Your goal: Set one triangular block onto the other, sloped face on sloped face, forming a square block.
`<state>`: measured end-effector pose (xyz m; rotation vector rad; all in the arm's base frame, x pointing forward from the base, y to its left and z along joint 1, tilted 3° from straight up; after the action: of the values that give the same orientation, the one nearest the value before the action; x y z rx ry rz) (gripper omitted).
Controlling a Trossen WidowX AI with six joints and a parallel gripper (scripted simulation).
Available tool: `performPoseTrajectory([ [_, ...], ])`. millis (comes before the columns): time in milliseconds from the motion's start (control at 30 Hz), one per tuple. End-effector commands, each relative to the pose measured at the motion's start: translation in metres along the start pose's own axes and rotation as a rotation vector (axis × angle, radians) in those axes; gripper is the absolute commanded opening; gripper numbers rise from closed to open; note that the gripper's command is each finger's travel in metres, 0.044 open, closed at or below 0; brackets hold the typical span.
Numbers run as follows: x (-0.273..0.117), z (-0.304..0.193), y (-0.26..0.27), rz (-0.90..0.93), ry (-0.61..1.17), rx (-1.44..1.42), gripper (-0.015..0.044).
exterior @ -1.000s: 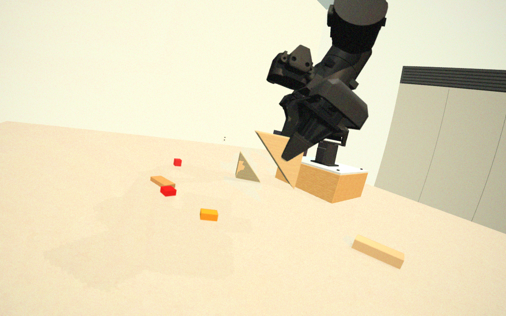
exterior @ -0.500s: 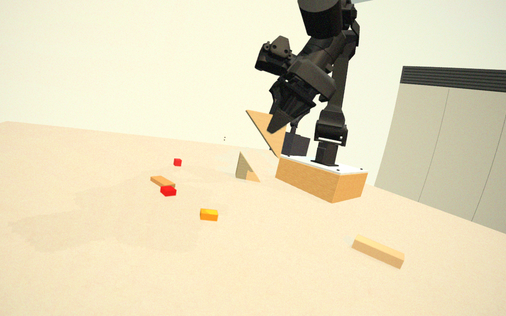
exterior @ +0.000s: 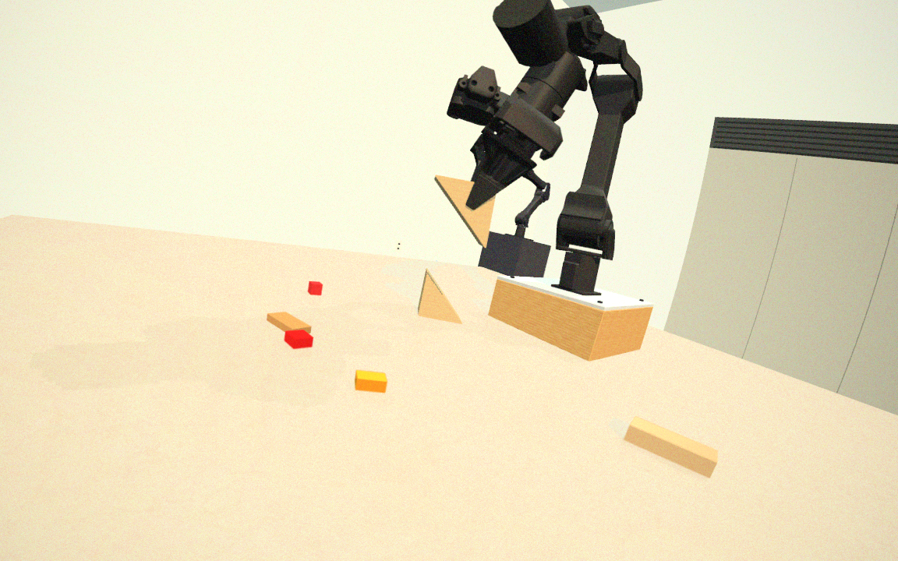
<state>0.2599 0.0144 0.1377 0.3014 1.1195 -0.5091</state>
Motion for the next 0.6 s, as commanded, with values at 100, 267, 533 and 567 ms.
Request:
performPoseTrajectory([
  [100, -0.009, -0.006, -0.035, 0.0, 0.008, -0.006, 0.0],
  [267, -0.015, -0.012, -0.056, 0.0, 0.007, -0.006, 0.0],
  [533, -0.022, -0.025, -0.086, 0.001, 0.001, -0.004, 0.0],
  [567, -0.022, -0.027, -0.089, 0.0, 0.0, -0.005, 0.0],
])
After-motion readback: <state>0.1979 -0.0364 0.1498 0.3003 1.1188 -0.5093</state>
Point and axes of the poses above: the point midway between the two fingers, 35 mm back from their tips, its own x axis out along the fingers, its own y axis across the jaws, z = x × y, the point moved 1 cm from there along -x, back along the fingers, and after that the axes turned 4 degrees about -x, right-handed, at the moved point
